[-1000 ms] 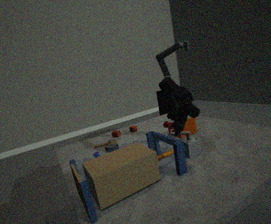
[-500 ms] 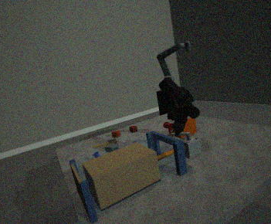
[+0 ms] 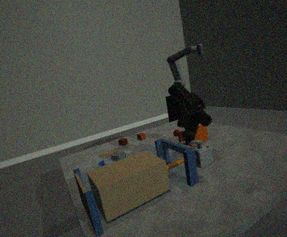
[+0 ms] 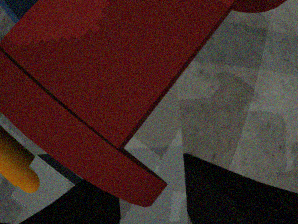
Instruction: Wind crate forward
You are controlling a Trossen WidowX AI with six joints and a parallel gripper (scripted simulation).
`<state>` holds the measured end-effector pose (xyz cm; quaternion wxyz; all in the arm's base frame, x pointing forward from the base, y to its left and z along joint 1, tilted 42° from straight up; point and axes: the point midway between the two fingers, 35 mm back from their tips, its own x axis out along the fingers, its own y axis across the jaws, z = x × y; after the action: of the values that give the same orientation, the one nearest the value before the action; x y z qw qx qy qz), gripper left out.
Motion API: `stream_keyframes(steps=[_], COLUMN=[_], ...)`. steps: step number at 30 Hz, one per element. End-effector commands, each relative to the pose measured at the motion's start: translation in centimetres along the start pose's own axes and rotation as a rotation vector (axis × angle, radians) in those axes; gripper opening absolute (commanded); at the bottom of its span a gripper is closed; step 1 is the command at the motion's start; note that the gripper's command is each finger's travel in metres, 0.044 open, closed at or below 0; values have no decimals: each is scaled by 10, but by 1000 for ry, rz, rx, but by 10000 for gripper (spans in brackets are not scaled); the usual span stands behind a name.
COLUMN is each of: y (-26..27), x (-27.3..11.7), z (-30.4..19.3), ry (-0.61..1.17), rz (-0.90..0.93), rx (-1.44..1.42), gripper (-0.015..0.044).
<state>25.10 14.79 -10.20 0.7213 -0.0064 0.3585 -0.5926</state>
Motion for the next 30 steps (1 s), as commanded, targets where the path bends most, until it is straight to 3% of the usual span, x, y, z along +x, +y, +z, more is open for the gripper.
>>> stream_keyframes(steps=[1,30], y=[0,0], x=[1,8], z=[0,-3], ry=[-3,-3], rz=[3,3], rx=[-4,-4], gripper=[0,0])
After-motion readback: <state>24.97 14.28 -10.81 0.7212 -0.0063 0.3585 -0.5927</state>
